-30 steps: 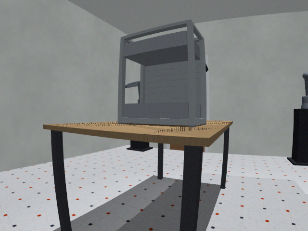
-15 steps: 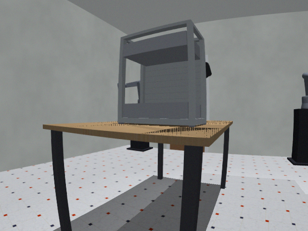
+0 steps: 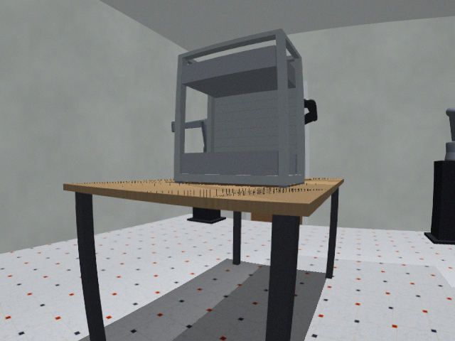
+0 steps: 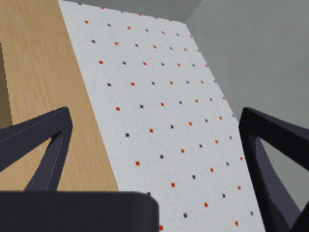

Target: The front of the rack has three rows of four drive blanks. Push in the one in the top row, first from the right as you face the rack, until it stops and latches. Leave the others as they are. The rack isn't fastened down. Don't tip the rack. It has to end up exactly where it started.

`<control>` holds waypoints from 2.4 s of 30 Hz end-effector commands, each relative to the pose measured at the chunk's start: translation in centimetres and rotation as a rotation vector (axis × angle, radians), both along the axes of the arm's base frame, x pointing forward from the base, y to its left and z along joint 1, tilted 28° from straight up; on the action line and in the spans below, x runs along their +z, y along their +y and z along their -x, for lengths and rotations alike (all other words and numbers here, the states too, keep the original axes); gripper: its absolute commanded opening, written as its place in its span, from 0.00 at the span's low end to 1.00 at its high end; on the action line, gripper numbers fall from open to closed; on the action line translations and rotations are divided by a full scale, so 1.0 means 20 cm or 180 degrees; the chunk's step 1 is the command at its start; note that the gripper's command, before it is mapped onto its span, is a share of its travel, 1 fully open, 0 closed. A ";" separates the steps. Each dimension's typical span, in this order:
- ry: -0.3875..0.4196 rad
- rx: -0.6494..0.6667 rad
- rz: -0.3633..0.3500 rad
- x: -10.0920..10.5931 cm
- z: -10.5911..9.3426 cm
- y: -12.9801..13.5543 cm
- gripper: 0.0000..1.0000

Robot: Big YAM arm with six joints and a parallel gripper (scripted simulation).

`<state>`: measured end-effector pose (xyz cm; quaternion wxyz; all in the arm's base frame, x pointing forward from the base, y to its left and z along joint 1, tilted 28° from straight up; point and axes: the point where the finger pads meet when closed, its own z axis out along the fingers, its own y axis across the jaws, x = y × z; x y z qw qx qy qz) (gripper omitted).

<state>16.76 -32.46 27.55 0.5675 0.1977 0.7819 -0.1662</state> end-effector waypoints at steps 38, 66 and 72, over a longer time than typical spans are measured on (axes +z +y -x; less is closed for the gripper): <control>-0.0371 0.0900 0.3279 0.65 -0.01 0.72 1.00; -0.0259 0.1137 0.3937 0.66 -0.01 0.94 1.00; -0.0259 0.1137 0.3937 0.66 -0.01 0.94 1.00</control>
